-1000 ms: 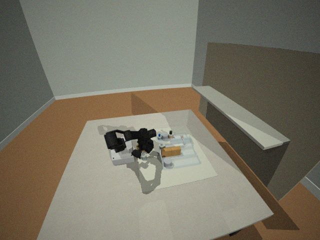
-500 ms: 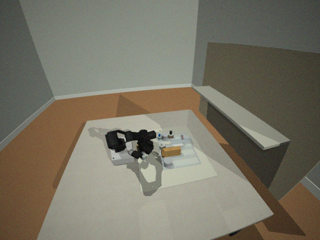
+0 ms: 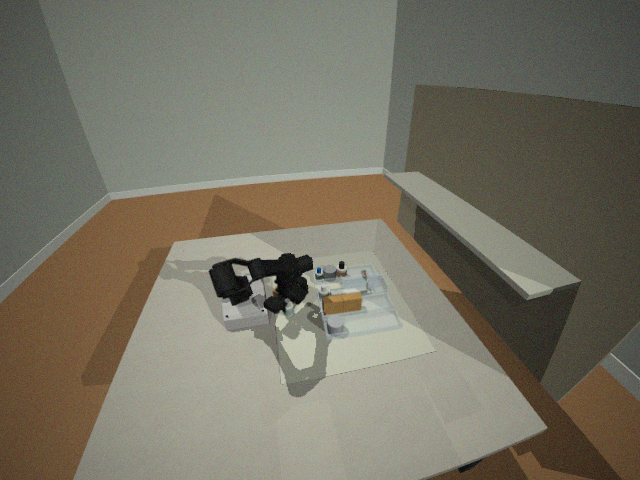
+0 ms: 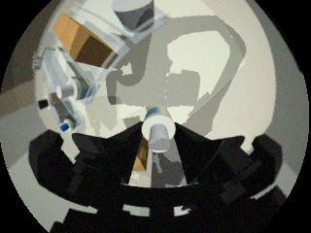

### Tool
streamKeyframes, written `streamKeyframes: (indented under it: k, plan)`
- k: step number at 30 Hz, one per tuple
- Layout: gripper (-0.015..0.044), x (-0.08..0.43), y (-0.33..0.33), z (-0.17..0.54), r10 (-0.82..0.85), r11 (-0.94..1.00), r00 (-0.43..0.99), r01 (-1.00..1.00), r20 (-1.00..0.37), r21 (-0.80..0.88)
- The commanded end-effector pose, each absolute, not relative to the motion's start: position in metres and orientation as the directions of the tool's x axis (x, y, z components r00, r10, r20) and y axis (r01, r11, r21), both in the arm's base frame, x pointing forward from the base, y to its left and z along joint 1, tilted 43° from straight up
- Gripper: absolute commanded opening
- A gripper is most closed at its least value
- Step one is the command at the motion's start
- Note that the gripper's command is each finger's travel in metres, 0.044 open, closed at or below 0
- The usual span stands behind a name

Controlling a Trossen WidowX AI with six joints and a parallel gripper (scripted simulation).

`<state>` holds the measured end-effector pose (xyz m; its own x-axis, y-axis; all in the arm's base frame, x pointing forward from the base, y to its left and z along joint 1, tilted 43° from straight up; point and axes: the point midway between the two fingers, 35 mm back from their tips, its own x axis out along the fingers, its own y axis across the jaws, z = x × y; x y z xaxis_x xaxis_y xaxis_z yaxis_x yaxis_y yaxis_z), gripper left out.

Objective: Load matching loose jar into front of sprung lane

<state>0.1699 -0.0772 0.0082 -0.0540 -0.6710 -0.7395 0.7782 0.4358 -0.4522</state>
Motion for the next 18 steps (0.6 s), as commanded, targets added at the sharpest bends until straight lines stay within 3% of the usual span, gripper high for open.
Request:
streamKeyframes:
  k: [1,18]
  plan:
    - [0.0000,0.175,-0.064,0.019,-0.664,0.439,-0.050,0.781,-0.746,-0.444]
    - [0.0000,0.175,-0.015,0.070,-0.673,0.431,-0.055,0.782,-0.738,-0.451]
